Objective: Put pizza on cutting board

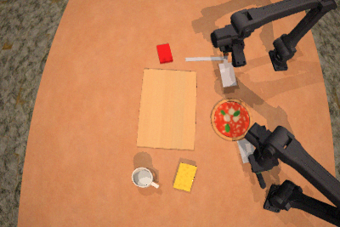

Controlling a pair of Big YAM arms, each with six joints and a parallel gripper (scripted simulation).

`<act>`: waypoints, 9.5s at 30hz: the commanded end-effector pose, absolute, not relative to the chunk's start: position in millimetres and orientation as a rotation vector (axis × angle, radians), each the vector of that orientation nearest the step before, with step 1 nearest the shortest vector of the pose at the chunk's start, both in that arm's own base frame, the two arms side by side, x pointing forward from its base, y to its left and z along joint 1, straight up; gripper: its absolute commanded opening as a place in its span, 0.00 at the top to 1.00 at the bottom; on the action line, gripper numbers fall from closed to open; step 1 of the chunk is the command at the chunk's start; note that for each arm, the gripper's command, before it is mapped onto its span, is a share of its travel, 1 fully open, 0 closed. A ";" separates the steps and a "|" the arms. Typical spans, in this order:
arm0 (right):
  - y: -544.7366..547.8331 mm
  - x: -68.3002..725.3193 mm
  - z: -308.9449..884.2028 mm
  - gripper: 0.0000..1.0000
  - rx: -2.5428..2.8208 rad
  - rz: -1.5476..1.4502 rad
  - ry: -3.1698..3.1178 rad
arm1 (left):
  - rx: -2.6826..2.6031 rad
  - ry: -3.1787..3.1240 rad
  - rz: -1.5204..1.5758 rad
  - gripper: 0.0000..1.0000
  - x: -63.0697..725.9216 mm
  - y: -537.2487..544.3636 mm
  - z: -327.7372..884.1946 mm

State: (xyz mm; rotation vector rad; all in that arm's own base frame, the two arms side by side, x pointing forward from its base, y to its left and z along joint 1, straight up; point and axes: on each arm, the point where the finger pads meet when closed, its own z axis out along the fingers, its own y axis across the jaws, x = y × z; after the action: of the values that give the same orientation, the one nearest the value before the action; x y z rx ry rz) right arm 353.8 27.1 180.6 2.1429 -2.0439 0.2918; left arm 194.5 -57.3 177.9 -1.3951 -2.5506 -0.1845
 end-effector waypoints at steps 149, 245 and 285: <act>110.4 373.7 100.9 0.94 2.183 0.330 -2.105 | -1.402 -2.599 -0.188 0.94 202.3 -60.9 86.8; 212.7 355.6 91.4 0.94 2.158 0.303 -2.074 | -1.424 -2.634 -0.190 0.94 214.2 -67.5 94.9; 214.6 365.3 128.7 0.94 2.229 0.209 -2.157 | -1.453 -2.684 -0.120 0.94 202.1 -53.2 114.8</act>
State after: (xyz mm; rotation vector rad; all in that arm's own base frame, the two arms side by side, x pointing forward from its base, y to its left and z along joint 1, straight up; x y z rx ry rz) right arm 340.7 202.3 94.8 2.1709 -2.0823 0.1868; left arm 191.7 -51.4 99.2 -1.4344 -2.6346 -0.1213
